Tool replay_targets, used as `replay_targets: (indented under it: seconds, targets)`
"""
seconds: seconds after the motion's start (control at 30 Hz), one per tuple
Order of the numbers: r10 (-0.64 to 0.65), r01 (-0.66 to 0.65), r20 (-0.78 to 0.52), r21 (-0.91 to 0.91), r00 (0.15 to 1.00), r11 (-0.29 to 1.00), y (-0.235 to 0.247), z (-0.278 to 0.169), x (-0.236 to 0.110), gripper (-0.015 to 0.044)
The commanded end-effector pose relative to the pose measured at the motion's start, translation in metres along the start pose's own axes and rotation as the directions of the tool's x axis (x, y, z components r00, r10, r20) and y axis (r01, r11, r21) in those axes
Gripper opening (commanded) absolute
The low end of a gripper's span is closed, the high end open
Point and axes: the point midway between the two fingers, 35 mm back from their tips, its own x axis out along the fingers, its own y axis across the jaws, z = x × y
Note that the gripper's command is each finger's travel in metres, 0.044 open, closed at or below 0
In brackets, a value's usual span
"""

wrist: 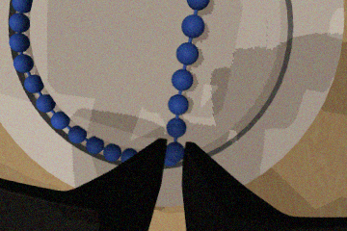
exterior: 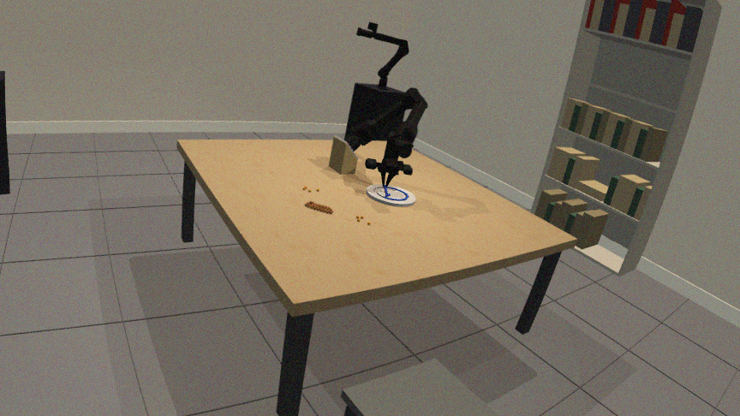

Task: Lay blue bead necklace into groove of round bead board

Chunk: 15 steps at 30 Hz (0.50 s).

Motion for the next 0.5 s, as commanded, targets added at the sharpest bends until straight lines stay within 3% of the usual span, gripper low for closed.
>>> replay_targets:
  seconds: [0.0, 0.47]
  targets:
    - [0.001, -0.001, 0.001, 0.001, 1.0, 1.0, -0.0057, -0.0039, -0.0014, 0.0]
    - [0.001, -0.001, 0.0, 0.001, 1.0, 1.0, -0.0092, -0.0067, 0.0064, 0.0]
